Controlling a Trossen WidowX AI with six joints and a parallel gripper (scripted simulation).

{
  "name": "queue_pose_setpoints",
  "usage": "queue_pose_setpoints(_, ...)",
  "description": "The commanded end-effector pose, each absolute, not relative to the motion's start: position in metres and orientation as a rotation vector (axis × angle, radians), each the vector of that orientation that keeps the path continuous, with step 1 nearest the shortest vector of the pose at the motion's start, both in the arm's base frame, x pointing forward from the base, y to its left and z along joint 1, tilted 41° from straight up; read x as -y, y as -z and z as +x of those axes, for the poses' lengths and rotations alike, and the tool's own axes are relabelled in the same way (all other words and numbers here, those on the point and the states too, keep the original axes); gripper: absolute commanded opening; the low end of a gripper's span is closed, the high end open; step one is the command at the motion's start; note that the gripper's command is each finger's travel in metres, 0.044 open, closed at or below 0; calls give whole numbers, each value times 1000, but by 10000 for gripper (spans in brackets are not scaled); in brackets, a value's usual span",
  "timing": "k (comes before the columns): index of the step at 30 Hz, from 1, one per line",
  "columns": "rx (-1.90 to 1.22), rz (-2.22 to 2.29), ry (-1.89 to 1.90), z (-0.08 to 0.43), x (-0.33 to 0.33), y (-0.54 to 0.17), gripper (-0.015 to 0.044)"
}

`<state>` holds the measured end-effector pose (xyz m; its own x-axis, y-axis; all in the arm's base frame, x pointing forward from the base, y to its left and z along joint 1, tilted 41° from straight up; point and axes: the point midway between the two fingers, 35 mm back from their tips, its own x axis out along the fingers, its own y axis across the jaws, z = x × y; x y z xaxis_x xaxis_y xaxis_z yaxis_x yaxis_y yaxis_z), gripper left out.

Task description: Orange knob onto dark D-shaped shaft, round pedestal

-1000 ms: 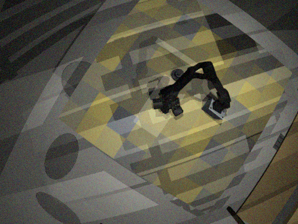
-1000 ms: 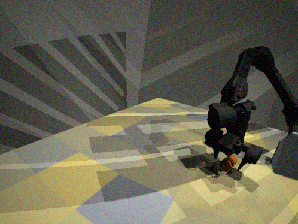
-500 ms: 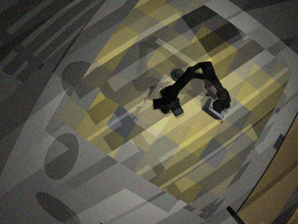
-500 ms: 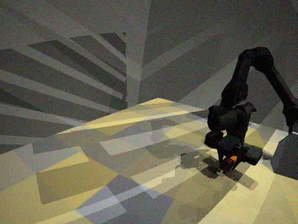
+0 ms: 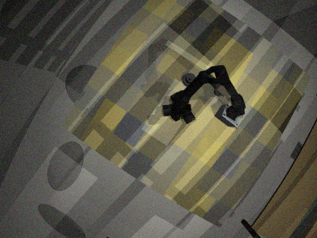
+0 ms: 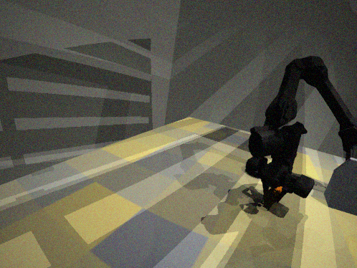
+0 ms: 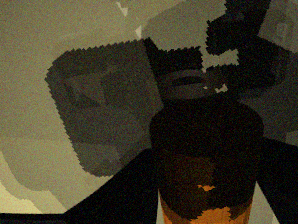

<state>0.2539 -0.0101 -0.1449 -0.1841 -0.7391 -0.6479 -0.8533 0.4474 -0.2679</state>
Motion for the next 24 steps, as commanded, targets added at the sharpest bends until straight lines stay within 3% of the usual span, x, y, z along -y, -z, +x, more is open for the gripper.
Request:
queue_pose_setpoints(1,-1949,-1330,-210,254,10,144,179)
queue_pose_setpoints(24,-1608,-1177,-446,243,16,121,179)
